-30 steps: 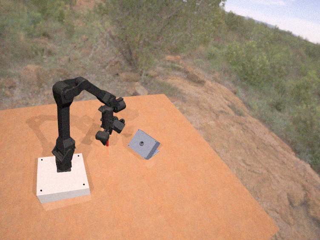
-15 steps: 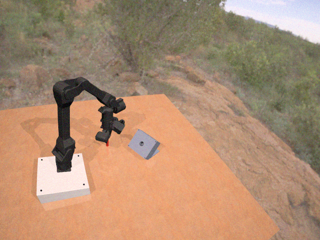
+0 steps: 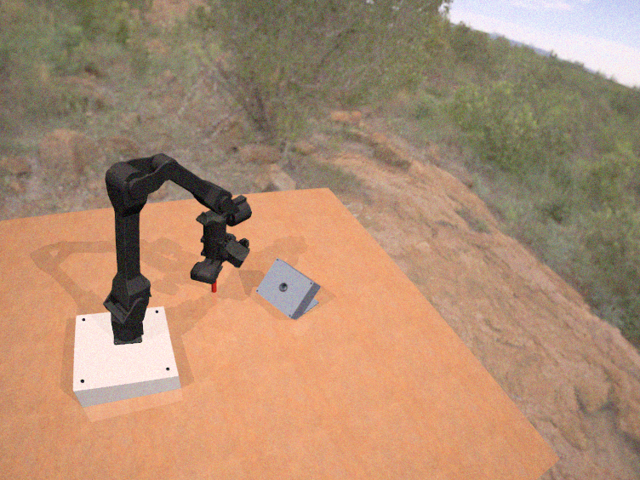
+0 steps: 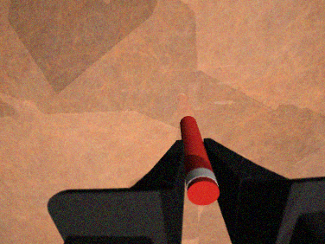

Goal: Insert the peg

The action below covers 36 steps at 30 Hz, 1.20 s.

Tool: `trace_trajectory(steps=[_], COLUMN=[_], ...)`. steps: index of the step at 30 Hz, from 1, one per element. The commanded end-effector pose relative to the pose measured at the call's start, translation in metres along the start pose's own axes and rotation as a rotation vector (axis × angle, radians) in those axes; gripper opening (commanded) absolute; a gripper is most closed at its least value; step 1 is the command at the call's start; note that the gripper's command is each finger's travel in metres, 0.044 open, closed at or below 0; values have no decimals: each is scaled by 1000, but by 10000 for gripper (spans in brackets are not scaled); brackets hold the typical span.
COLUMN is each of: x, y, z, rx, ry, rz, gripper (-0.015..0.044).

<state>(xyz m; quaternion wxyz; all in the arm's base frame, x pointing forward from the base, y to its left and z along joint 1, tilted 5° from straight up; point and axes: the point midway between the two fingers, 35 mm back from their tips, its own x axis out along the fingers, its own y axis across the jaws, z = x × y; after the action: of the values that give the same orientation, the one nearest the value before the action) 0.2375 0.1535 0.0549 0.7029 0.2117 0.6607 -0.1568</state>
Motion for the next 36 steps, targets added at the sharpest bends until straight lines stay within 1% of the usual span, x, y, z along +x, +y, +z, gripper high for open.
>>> trace_trajectory(steps=[1,17,36], x=[-11,-77,-76], y=[2,1,-3], z=[1,3,17], rx=[-1,-2,117], ry=[-3,0,10], rz=[8,12,87], gripper=[0,0,0])
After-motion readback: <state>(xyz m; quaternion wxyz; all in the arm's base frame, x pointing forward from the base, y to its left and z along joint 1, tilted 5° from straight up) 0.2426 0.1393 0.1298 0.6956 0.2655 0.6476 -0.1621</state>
